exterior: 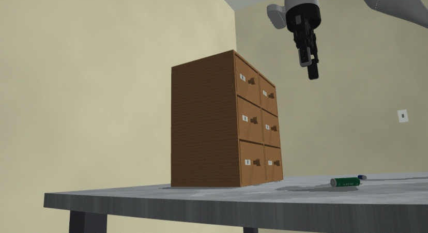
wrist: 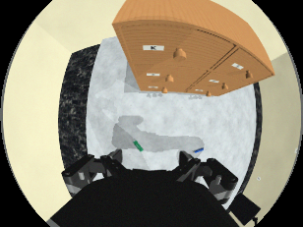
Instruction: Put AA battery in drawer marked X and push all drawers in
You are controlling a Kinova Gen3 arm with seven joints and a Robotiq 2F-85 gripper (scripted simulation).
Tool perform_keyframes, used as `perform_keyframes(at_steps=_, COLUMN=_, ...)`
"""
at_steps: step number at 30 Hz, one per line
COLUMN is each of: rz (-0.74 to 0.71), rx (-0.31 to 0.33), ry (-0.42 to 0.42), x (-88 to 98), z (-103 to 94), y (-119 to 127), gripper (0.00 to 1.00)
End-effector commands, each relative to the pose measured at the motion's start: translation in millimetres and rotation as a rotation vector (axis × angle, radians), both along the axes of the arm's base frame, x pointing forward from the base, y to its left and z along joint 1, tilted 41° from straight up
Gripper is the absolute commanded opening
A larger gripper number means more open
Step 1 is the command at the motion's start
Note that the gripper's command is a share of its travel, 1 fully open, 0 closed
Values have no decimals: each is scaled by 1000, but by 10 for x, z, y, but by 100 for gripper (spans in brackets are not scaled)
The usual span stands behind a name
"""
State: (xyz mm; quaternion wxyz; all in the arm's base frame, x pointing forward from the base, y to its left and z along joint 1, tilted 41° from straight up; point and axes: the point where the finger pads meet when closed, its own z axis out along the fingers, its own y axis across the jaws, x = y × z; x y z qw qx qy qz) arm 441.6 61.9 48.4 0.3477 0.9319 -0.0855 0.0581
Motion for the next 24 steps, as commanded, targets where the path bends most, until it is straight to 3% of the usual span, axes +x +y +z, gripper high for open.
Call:
perform_keyframes(at_steps=1, rz=1, rx=1, ry=-1, x=3, z=5, y=9, gripper=100)
perform_keyframes(at_steps=9, rz=1, rx=1, ry=-1, x=-57, z=55, y=11, gripper=100)
perform_keyframes(at_steps=24, rz=1, rx=1, ry=-1, x=-441, z=373, y=25, gripper=100)
